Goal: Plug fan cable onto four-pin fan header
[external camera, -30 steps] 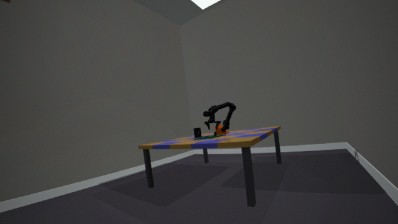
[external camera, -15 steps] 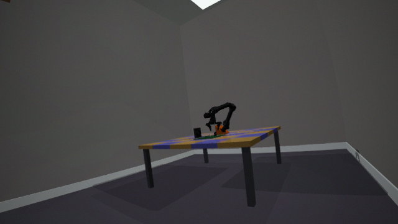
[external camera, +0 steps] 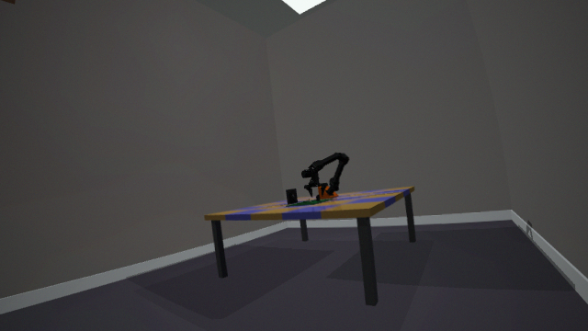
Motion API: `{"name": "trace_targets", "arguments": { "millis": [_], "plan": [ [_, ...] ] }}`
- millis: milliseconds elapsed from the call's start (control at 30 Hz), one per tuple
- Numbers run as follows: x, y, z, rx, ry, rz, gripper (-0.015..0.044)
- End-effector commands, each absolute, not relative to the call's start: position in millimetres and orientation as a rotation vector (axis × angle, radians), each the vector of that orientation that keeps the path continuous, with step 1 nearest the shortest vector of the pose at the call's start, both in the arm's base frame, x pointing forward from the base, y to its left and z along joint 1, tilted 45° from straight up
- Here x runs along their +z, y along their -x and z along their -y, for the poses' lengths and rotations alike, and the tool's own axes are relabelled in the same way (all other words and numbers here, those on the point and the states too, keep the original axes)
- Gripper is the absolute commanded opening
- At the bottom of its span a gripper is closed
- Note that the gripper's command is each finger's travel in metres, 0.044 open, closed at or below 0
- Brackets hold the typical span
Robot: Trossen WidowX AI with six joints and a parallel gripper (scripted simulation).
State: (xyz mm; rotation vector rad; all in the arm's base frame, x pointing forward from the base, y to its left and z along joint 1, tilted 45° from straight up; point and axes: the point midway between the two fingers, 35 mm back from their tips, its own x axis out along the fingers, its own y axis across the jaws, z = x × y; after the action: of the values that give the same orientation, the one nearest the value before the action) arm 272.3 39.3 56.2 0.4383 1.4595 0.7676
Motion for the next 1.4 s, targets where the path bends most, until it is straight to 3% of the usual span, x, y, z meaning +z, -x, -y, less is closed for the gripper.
{"name": "trace_targets", "arguments": {
  "millis": [0, 467, 1033, 1367],
  "plan": [
    [50.8, -270.6, -45.6, 0.770, -0.450, -1.463, 0.0440],
    [40.5, -268.6, -56.6, 0.772, -0.451, -1.463, 0.0440],
    [41.9, -269.6, -54.5, 0.771, -0.440, -1.460, 0.0000],
    [76.9, -272.8, -19.1, 0.770, -0.450, -1.464, 0.0000]
  ]
}}
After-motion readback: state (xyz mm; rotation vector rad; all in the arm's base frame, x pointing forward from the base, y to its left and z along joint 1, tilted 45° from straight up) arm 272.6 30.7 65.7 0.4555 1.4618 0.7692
